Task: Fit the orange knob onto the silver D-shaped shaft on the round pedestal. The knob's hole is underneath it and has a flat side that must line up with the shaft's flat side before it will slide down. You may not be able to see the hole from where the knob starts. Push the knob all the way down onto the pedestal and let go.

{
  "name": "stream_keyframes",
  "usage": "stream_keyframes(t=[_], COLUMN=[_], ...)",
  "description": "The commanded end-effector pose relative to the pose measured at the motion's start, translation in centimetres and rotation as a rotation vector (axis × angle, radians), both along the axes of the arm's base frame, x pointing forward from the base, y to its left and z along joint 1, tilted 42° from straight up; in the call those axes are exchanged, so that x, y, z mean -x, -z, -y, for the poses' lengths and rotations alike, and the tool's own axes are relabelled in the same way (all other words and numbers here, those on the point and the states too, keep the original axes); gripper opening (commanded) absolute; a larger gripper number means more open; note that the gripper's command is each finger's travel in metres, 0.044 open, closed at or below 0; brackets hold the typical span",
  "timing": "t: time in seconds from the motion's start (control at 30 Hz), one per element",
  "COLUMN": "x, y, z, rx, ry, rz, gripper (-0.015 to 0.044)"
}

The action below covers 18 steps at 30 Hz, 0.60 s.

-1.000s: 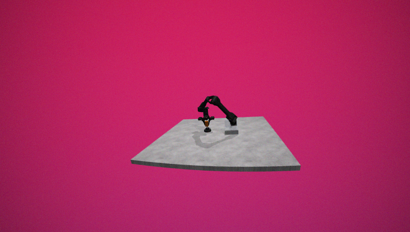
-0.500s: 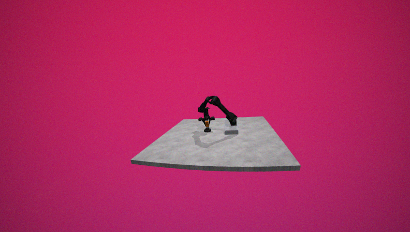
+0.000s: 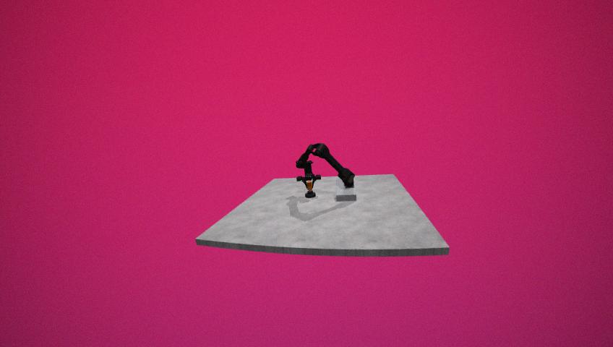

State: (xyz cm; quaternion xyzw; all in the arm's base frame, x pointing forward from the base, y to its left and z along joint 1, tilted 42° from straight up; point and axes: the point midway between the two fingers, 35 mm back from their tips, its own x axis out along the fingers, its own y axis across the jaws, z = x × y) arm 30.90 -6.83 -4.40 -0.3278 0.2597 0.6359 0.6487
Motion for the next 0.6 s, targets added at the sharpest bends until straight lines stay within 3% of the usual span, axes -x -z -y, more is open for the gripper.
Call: stream_keyframes(t=[0.0, 0.57], x=[-0.09, -0.3], y=[0.07, 1.02], z=[-0.1, -1.03], rx=[-0.002, -0.003], ry=[0.004, 0.004], rz=[0.0, 0.0], gripper=[0.0, 0.0])
